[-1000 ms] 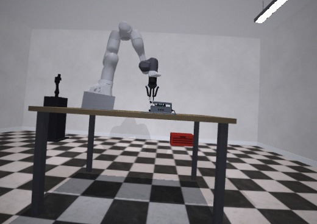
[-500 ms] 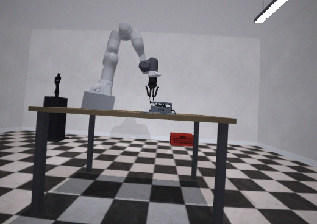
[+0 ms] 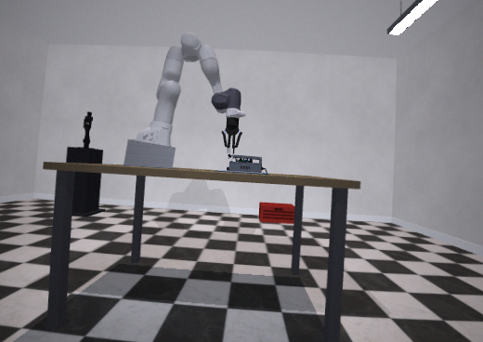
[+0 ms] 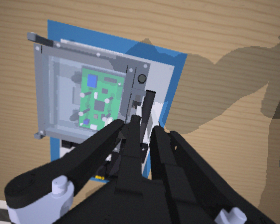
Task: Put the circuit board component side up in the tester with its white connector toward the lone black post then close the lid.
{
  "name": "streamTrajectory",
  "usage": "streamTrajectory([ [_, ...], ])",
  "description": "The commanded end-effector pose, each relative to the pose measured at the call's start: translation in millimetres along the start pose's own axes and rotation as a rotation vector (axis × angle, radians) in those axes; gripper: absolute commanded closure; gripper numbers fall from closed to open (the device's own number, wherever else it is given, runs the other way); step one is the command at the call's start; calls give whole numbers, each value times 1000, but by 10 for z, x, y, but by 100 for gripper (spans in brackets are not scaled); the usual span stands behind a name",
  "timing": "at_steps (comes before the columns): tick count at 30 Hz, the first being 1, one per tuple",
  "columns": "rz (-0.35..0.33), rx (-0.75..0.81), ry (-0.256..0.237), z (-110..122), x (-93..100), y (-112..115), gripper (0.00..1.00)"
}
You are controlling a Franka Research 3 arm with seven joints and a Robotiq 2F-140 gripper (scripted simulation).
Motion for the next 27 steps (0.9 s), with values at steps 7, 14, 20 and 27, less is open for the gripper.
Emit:
streamTrajectory([
  [7,2,6,0,3,-18,4,100],
  [14,2,6,0,3,-44,4,100],
  [20,2,6,0,3,-45,4,100],
  [27,2,6,0,3,-45,4,100],
])
Point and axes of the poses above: the point where the finger pads meet when closed, its own x axis back along the fingers, its own z axis across the jaws, y = z × x, the point moved 8 cm from there along x, back along the fingers, and after that the axes turned 9 degrees about -x, right-handed, at the moved point
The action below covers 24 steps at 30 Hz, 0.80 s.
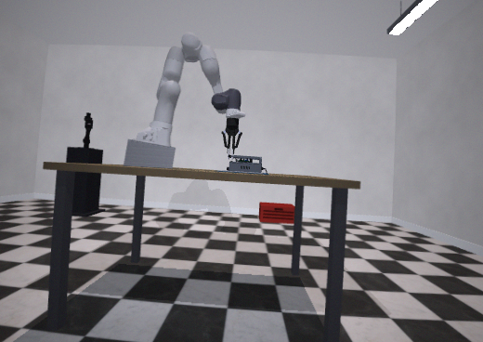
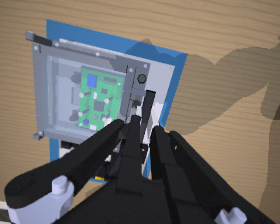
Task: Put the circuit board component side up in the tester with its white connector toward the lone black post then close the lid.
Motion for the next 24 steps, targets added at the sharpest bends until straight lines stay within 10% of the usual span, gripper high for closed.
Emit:
streamTrajectory([
  [1,2,7,0,2,-17,4,100],
  [24,2,7,0,2,-47,4,100],
])
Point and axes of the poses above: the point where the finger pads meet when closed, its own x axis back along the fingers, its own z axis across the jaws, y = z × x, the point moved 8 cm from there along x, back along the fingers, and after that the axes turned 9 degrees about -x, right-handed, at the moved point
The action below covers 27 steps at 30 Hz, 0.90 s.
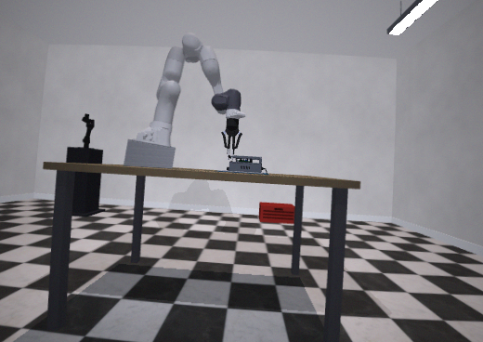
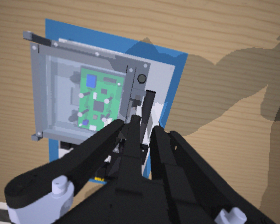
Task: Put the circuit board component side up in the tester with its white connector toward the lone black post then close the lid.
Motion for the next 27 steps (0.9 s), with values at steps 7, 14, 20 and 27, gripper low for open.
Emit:
streamTrajectory([
  [7,3,7,0,2,-20,5,100],
  [14,3,7,0,2,-20,5,70],
  [20,3,7,0,2,-20,5,70],
  [27,3,7,0,2,-20,5,70],
])
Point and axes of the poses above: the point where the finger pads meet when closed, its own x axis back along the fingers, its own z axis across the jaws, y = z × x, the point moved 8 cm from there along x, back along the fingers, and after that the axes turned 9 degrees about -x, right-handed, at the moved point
